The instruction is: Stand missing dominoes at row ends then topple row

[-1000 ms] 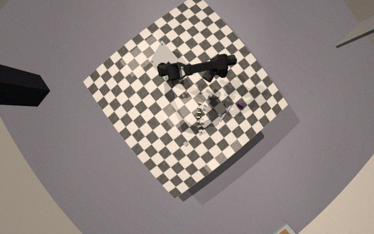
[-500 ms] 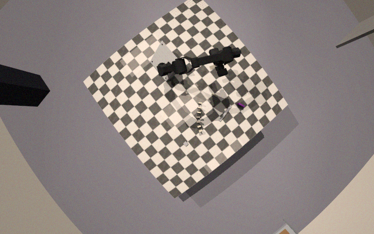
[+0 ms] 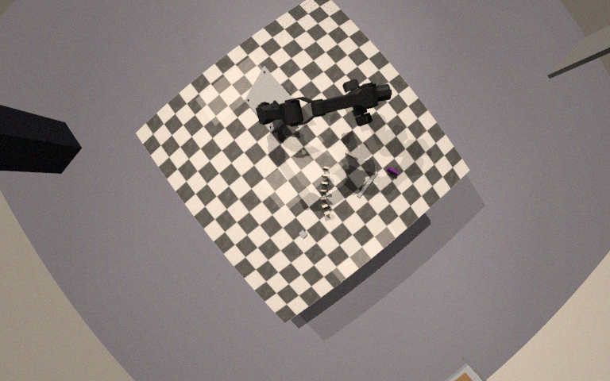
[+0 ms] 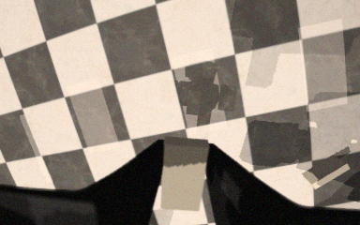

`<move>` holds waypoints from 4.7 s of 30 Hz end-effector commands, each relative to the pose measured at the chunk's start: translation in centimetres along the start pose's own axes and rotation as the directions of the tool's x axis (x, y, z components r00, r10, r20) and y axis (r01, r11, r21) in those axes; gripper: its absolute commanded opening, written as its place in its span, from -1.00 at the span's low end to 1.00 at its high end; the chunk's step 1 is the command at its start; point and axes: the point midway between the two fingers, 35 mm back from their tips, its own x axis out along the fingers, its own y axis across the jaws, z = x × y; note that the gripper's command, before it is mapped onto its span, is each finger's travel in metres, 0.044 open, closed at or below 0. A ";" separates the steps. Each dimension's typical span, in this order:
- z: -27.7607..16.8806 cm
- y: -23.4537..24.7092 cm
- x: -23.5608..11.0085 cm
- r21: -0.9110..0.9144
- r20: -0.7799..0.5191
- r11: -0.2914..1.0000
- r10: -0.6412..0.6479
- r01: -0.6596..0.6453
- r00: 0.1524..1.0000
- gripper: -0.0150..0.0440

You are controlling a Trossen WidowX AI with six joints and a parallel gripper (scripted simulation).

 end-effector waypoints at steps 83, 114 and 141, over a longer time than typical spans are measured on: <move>-3.4 -0.7 1.9 -0.060 0.967 0.998 0.053 0.020 0.250 -0.13; -5.5 -1.1 1.8 -0.035 0.988 0.995 0.021 0.091 0.155 -0.13; -6.7 -1.7 10.8 -0.035 0.987 0.996 0.021 0.084 0.160 -0.13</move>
